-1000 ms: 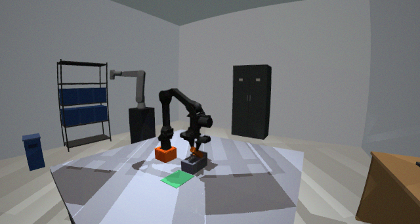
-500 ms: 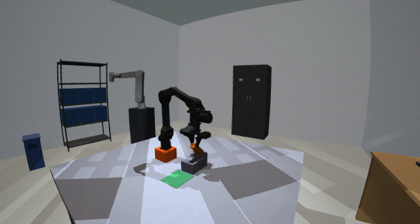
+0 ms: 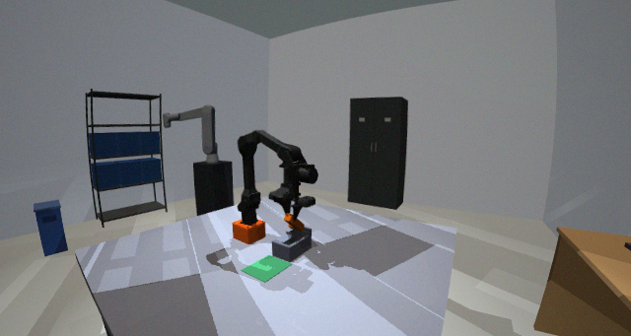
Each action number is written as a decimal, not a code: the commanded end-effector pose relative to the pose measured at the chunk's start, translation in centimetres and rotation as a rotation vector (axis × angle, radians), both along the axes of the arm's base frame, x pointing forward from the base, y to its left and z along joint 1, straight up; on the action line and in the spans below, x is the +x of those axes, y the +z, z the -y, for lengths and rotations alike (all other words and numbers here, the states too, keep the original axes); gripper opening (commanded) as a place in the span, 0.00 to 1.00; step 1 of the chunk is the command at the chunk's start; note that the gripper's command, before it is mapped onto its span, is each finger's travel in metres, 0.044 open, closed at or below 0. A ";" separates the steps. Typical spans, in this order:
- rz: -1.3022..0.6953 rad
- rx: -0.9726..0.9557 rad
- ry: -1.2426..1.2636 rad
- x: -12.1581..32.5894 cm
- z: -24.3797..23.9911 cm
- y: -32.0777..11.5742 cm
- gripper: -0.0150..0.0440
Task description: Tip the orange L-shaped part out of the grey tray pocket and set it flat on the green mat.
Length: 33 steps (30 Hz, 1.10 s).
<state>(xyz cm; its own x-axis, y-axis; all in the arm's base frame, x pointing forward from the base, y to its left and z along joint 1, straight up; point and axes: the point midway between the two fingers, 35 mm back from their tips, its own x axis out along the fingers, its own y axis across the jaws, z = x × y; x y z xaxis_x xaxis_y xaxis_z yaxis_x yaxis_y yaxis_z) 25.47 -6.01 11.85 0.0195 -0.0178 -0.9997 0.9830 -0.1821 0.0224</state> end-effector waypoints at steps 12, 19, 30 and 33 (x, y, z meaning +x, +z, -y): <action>0.002 0.000 0.000 -1.4 5.3 -0.2 0.25; 0.002 -0.003 0.000 -2.2 8.1 -0.1 0.25; 0.000 -0.007 0.000 -3.6 12.8 0.0 0.25; 0.000 -0.008 0.000 -3.9 14.2 0.0 0.25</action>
<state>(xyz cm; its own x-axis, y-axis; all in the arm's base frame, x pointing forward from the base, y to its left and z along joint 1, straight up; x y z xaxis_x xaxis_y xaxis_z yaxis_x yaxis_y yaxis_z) 21.67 -19.03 11.75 0.0139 -0.0278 -0.9995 0.9825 -0.1854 0.0188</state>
